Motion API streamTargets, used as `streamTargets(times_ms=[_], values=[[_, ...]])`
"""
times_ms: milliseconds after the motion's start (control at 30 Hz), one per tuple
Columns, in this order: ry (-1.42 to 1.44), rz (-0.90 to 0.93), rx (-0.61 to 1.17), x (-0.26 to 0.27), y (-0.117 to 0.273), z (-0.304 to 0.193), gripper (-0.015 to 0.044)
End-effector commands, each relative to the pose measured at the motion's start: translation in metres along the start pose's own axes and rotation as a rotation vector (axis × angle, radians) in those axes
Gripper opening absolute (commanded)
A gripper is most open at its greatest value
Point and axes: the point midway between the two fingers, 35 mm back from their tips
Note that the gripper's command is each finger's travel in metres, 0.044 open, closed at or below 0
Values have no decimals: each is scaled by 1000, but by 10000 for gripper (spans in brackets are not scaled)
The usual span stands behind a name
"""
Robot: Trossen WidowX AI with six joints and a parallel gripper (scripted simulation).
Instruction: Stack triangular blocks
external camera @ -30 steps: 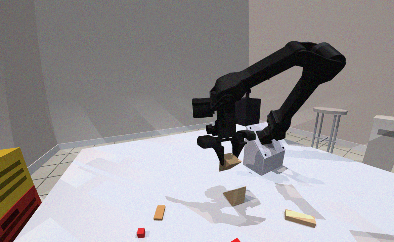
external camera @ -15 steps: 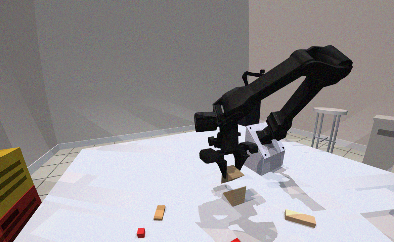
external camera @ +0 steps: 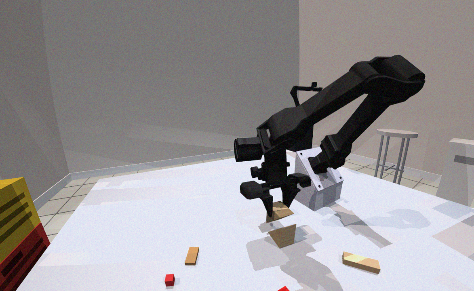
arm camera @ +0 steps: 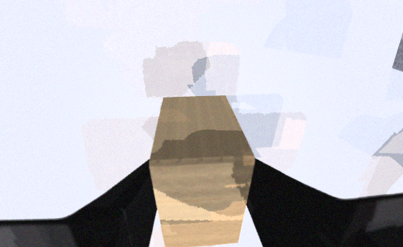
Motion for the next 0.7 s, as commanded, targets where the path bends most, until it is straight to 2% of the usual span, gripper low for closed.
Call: streamTargets(times_ms=[0,667], values=[[-5,2,4,0,0,-1,0],[-7,3,4,0,-7,-2,0]])
Point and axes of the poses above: the point midway between the two fingers, 35 mm back from their tips, its own y axis back along the fingers, its own x axis across the jaws, z = x × y, and after that the axes turned 4 degrees about y, right-handed
